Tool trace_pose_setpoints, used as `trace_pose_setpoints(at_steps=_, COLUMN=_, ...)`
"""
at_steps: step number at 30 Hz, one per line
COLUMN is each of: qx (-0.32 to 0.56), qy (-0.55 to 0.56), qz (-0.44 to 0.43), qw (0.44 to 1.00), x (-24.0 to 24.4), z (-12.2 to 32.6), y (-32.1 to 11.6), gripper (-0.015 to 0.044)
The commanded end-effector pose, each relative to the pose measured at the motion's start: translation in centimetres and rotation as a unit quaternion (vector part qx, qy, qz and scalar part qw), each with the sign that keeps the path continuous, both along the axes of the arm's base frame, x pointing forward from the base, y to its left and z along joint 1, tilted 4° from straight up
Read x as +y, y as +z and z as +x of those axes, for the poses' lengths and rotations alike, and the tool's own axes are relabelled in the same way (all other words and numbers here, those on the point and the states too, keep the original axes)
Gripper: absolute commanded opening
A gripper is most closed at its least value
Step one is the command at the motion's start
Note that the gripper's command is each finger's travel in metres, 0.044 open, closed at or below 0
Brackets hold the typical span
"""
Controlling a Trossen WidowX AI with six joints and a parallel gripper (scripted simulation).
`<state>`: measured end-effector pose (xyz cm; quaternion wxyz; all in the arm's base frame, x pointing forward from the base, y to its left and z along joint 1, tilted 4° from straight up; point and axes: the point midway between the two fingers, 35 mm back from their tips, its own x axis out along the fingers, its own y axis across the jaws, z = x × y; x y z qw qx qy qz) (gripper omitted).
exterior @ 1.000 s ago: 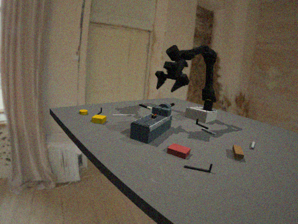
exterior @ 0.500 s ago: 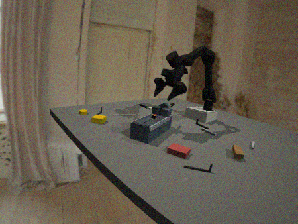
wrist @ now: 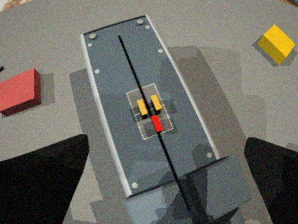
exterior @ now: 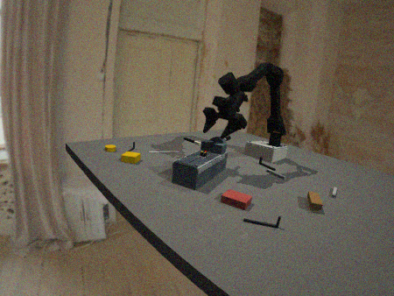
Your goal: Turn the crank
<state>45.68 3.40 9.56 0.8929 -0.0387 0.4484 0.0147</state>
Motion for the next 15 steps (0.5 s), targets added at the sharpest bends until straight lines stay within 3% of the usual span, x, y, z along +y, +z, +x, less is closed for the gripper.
trace_pose_setpoints(at_steps=1, qx=0.000, qy=-0.002, qz=0.000, qw=1.000, x=0.0, z=0.0, y=0.0, gripper=0.0440)
trace_pose_setpoints(at_steps=15, qx=0.001, qy=0.006, qz=0.001, qw=1.000, x=0.0, z=-0.2, y=5.2, gripper=0.0440)
